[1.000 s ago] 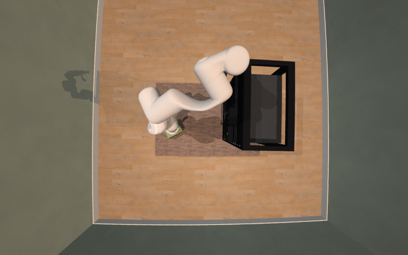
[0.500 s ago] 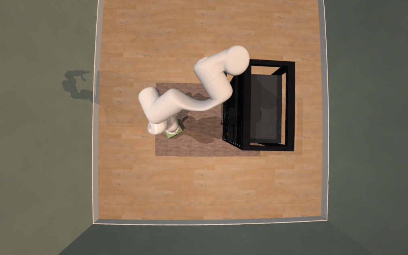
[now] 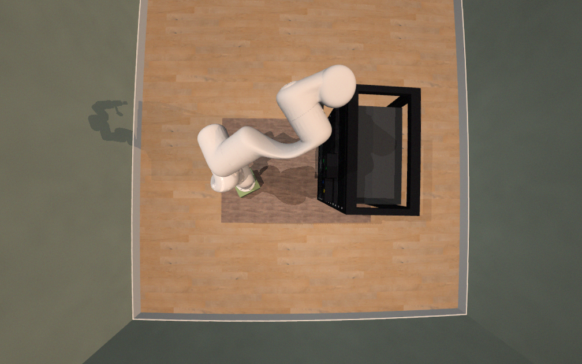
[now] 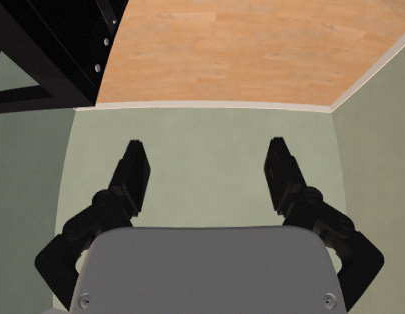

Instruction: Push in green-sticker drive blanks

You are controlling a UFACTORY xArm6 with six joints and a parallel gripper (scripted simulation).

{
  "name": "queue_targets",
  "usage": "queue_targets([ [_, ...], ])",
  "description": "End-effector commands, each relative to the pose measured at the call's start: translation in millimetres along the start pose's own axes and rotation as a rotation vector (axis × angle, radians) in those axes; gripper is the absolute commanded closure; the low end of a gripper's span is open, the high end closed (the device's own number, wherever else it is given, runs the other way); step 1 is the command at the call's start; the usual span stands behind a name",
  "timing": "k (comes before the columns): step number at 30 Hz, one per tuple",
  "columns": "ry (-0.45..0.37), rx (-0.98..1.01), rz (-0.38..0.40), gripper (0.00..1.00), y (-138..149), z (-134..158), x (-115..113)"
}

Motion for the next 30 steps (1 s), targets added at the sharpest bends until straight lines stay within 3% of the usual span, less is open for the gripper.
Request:
queue_targets([
  [1,-0.002,-0.001,-0.003,0.00,0.4,0.5,-1.2],
  [30,-0.011,0.007,-0.005,0.00,0.7,-1.6,-0.9],
])
Point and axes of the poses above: the point where the finger pads meet when closed, its own x axis out along the fingers, its own y axis across the jaws, z = x × y, the point moved 7 cm from there along -x, back along the fingers
